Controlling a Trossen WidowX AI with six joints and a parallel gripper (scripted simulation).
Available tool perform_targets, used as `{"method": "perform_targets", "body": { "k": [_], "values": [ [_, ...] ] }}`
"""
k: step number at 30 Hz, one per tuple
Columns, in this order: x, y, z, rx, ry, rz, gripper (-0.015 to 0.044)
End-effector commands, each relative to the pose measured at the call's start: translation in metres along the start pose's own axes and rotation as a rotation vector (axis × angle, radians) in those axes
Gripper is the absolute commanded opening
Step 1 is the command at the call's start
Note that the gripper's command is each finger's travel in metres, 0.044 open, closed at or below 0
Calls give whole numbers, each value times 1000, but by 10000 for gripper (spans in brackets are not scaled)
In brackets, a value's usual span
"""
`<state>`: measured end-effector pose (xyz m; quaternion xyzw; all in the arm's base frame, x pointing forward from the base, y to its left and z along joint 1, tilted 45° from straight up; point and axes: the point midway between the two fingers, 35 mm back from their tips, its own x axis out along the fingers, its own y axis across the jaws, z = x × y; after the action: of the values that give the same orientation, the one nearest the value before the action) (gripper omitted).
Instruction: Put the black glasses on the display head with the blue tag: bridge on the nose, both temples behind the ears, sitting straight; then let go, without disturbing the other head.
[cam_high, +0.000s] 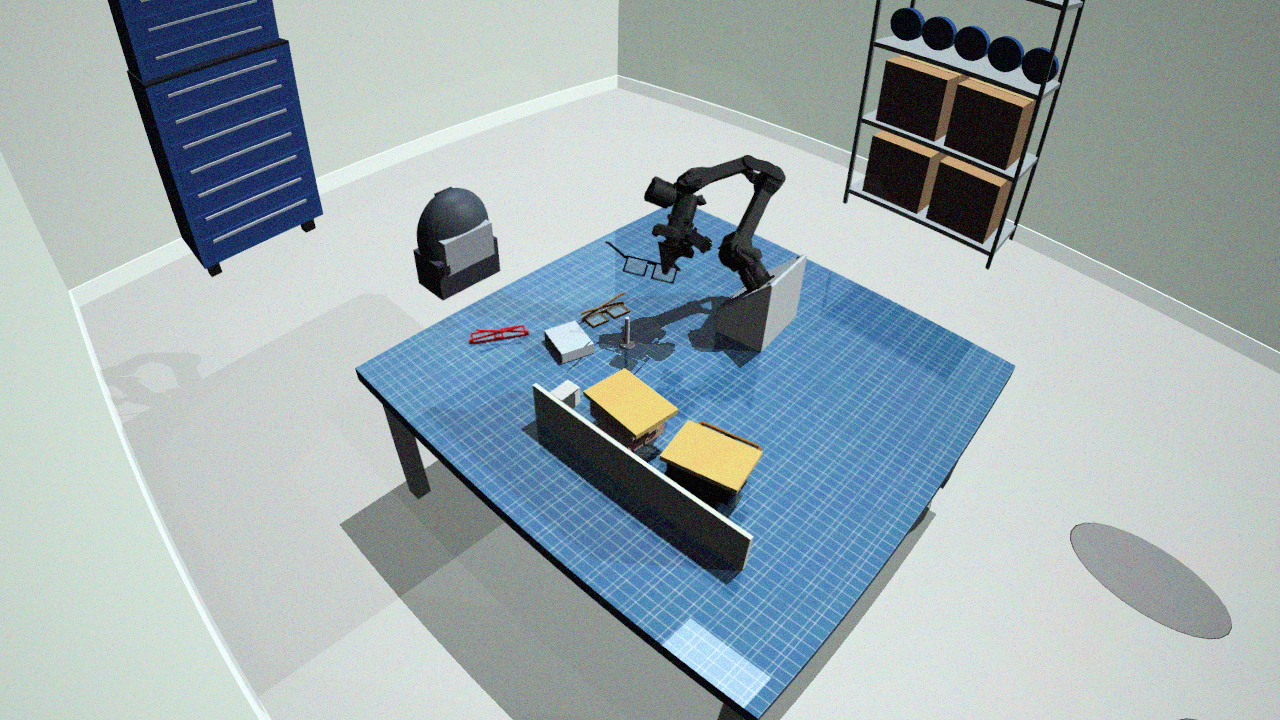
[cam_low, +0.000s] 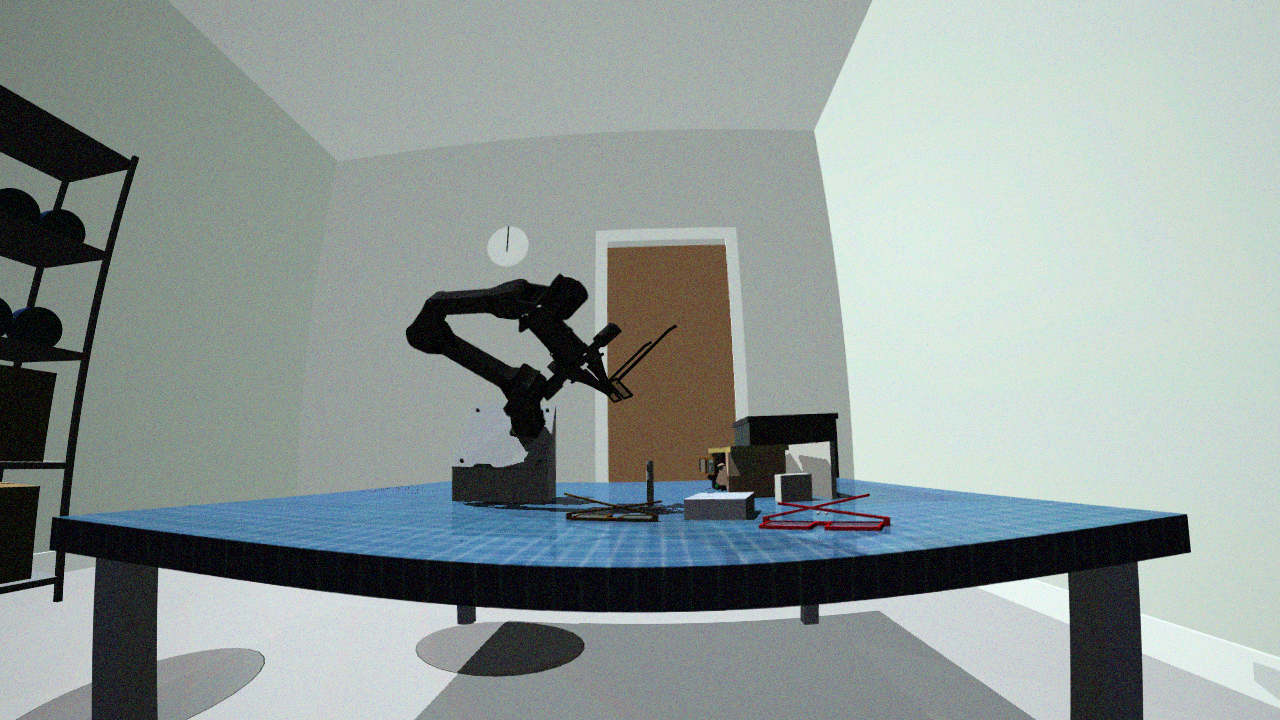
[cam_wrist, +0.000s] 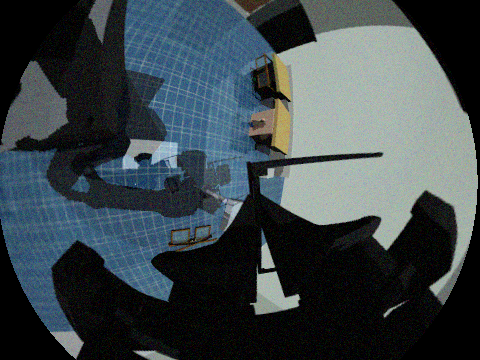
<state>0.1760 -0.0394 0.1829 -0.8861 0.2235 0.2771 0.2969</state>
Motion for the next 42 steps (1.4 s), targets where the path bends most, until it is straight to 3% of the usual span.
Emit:
{"method": "perform_targets", "body": {
  "k": [1, 16, 42],
  "values": [
    [0, 0, 0, 6, 0, 1, 0],
    [4, -2, 1, 31, -24, 18, 0],
    [52, -29, 25, 238, -194, 255, 0]
  ]
}}
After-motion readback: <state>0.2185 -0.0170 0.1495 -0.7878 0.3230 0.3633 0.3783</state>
